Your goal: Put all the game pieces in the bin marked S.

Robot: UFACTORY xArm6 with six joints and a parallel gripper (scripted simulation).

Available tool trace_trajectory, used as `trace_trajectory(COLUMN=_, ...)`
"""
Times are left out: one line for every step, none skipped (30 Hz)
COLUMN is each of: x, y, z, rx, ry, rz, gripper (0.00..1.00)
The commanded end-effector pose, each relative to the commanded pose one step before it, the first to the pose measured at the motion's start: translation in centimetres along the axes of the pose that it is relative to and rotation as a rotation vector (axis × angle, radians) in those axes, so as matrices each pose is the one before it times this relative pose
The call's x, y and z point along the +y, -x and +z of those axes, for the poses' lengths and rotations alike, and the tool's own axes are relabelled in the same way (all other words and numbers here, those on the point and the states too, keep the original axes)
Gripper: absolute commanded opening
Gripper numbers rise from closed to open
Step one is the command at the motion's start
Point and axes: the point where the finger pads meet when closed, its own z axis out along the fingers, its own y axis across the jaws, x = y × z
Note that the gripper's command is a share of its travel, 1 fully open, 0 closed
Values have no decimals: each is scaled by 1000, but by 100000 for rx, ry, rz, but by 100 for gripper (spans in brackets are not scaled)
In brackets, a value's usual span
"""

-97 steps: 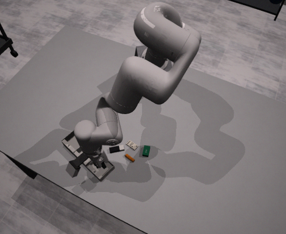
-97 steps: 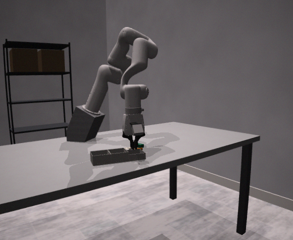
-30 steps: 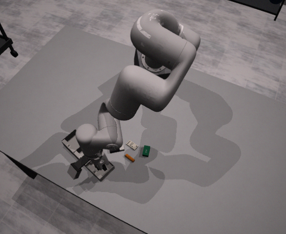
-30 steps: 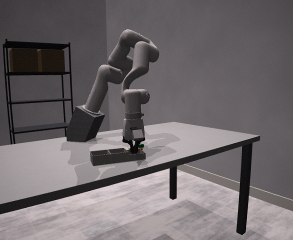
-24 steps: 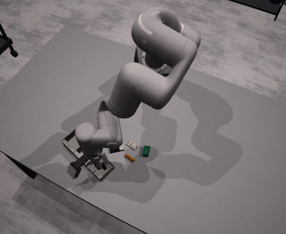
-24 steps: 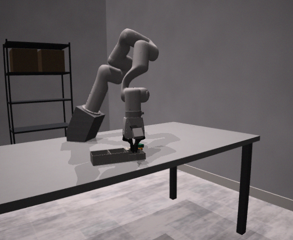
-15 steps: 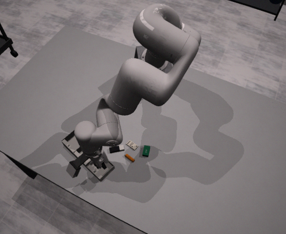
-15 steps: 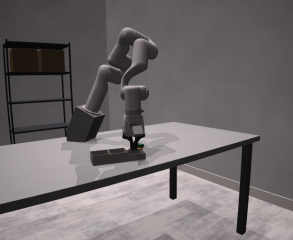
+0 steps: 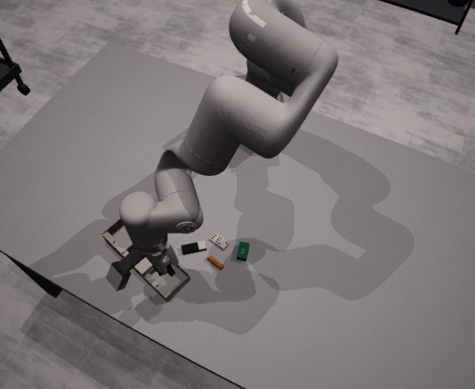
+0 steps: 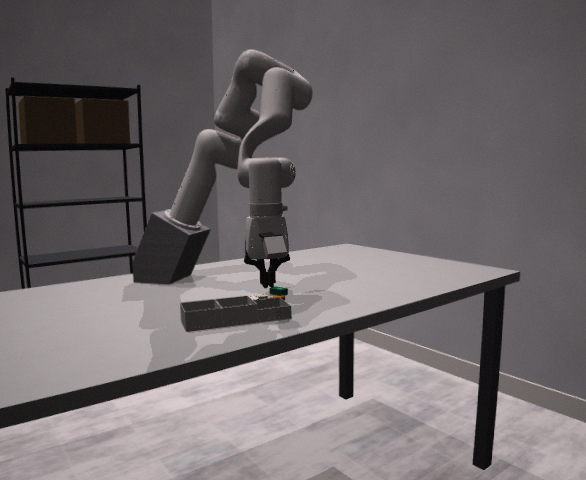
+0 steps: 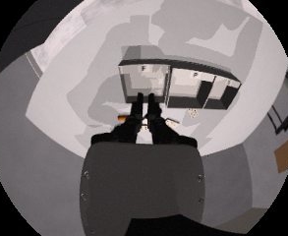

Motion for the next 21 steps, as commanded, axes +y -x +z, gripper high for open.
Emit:
trace_trajectory(x=-54, y=-161, z=-1844, rx=388, ry=-49, rz=-62, gripper=7)
trace_trajectory(x=0, y=-3, z=-835, rx=3, ry=1, rz=-2, gripper=7)
trace_trajectory(x=-1, y=-3, z=-835, rx=3, ry=1, rz=-2, gripper=7)
trace_trajectory(x=-1, y=-3, z=-835, rx=3, ry=1, rz=-2, gripper=7)
trace_trajectory(x=-1, y=-3, z=-835, rx=3, ry=2, rz=-2, gripper=7)
trace_trajectory(x=-1, y=-3, z=-835, rx=3, ry=2, rz=-2, gripper=7)
trace_trajectory(x=-1, y=-3, z=-835, rx=3, ry=2, rz=-2, gripper=7)
trace_trajectory(x=0, y=-3, z=-835, rx=3, ry=2, rz=-2, gripper=7)
trace_trajectory(x=0, y=-2, z=-835, rx=3, ry=2, rz=-2, gripper=7)
trace_trajectory(x=0, y=-2, z=-835, rx=2, ry=2, rz=-2, gripper=7)
trace_trajectory(x=0, y=-2, z=-835, rx=2, ry=2, rz=-2, gripper=7)
trace_trajectory(x=0, y=-2, z=-835, rx=2, ry=2, rz=-2, gripper=7)
trace_trajectory(x=0, y=-2, z=-835, rx=2, ry=2, rz=-2, gripper=7)
trace_trajectory(x=0, y=-2, z=-800, rx=2, ry=2, rz=-2, gripper=7)
trace_trajectory(x=0, y=0, z=0, rx=0, ry=0, rz=0, gripper=7)
trace_trajectory(x=0, y=0, z=0, rx=0, ry=0, rz=0, gripper=7)
trace_trajectory(x=0, y=1, z=3, rx=1, ry=1, rz=0, gripper=7)
trace_trajectory(x=1, y=-1, z=-1, rx=-1, ry=0, rz=0, gripper=7)
trace_trajectory(x=0, y=-1, z=-1, rx=0, ry=0, rz=0, gripper=7)
trace_trajectory(x=0, y=0, z=-1, rx=0, ry=0, rz=0, gripper=7)
trace_trajectory(x=0, y=0, z=0, rx=0, ry=0, rz=0, gripper=7)
